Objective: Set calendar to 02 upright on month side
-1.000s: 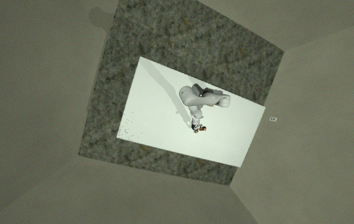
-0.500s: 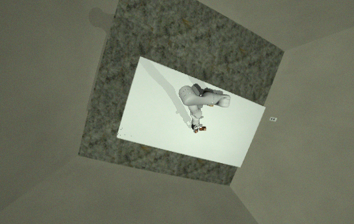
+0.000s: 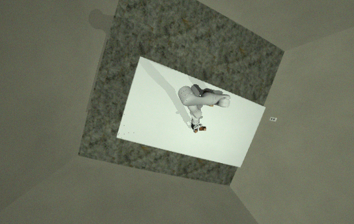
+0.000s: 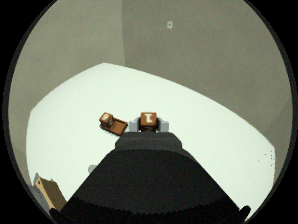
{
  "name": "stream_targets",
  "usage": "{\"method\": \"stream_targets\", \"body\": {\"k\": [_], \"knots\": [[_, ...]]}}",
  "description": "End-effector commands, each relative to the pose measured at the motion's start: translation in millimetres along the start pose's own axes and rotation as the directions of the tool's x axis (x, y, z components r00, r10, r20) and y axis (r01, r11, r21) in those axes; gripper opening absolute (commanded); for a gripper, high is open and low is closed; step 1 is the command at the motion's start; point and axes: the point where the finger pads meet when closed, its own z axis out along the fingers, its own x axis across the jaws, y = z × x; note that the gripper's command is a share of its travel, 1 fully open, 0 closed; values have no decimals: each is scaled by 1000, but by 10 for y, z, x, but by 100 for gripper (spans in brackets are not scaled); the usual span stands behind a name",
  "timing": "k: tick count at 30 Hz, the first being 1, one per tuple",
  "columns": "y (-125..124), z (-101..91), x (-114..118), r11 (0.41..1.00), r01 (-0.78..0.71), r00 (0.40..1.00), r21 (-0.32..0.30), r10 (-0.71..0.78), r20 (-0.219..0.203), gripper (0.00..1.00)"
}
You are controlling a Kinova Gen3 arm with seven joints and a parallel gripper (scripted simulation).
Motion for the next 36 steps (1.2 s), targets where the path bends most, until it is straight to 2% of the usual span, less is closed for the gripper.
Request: {"method": "stream_targets", "body": {"k": [1,36], "knots": [[14,26,-12,1000,-1,1000,1,1,3,60],[356,369,-13,1000,-1,1000,1,1,3,60]]}}
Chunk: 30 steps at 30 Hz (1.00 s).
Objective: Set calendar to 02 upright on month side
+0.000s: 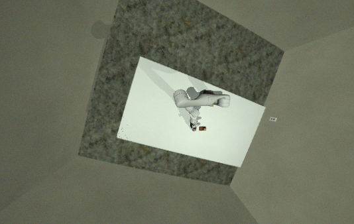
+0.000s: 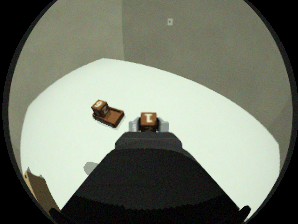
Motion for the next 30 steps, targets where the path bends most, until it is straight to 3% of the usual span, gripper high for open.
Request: {"method": "stream_targets", "body": {"k": [1,30], "knots": [[14,33,-19,1000,-3,1000,3,3,5,60],[52,71,-20,1000,-3,1000,3,3,5,60]]}}
